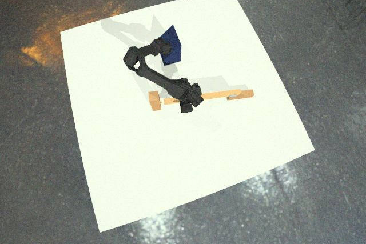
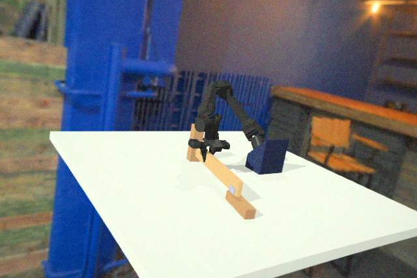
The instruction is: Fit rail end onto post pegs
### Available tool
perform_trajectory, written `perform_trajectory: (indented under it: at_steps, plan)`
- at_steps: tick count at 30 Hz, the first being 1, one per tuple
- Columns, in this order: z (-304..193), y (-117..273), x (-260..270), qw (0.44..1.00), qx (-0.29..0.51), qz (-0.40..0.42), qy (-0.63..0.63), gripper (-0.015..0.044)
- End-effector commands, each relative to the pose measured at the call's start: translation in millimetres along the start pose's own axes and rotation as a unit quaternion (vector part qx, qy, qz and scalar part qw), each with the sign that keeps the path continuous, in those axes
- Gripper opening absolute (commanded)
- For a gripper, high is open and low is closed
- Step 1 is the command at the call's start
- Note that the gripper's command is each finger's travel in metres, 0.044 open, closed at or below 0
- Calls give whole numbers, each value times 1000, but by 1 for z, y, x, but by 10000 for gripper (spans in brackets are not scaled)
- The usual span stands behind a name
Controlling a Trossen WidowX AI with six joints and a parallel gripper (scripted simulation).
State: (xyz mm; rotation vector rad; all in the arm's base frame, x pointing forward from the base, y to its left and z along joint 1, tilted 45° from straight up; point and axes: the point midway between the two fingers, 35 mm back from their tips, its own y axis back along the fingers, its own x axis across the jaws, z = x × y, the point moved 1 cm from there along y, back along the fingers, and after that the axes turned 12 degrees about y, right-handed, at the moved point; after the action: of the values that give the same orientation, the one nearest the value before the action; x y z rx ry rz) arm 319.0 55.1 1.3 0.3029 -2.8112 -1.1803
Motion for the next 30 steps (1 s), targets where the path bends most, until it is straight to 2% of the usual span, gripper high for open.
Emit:
perform_trajectory:
  at_steps: [1, 30]
  plan:
    - [-3, 3, 0, 1000, -1, -3, 0, 0]
    - [-12, 3, 2, 1000, -1, -3, 0, 0]
